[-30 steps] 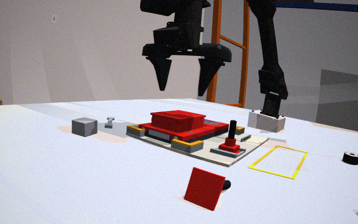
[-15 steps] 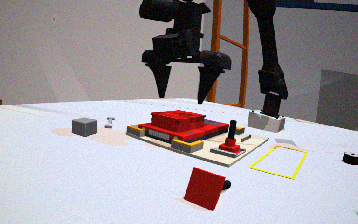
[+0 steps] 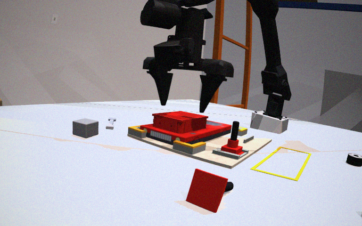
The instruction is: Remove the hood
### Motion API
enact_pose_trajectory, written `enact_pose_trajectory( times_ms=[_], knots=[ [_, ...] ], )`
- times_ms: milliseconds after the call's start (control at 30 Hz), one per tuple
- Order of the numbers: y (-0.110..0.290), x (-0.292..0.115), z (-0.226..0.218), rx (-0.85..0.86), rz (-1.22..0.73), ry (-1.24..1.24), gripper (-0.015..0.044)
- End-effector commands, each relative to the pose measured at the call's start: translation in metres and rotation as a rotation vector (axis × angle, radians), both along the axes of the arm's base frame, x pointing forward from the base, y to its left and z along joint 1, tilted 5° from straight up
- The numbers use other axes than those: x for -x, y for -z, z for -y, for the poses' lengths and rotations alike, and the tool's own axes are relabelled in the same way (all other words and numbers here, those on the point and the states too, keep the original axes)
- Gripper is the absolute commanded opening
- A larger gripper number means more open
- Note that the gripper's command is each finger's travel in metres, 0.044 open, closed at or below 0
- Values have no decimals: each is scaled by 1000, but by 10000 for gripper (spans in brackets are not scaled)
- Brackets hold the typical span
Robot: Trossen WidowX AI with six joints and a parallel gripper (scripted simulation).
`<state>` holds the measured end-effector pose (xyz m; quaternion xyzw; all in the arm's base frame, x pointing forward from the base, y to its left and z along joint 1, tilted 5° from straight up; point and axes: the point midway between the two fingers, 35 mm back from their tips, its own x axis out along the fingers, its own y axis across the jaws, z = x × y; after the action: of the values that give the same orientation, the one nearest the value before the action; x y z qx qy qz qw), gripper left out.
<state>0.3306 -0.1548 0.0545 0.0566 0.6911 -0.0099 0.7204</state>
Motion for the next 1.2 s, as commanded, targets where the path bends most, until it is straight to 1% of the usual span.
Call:
enact_pose_trajectory(
  times_ms=[0, 1167],
  knots=[
    [5, 2, 0, 2, -8, 3, 440],
    [24, 2, -1, 2, -8, 3, 440]
  ],
)
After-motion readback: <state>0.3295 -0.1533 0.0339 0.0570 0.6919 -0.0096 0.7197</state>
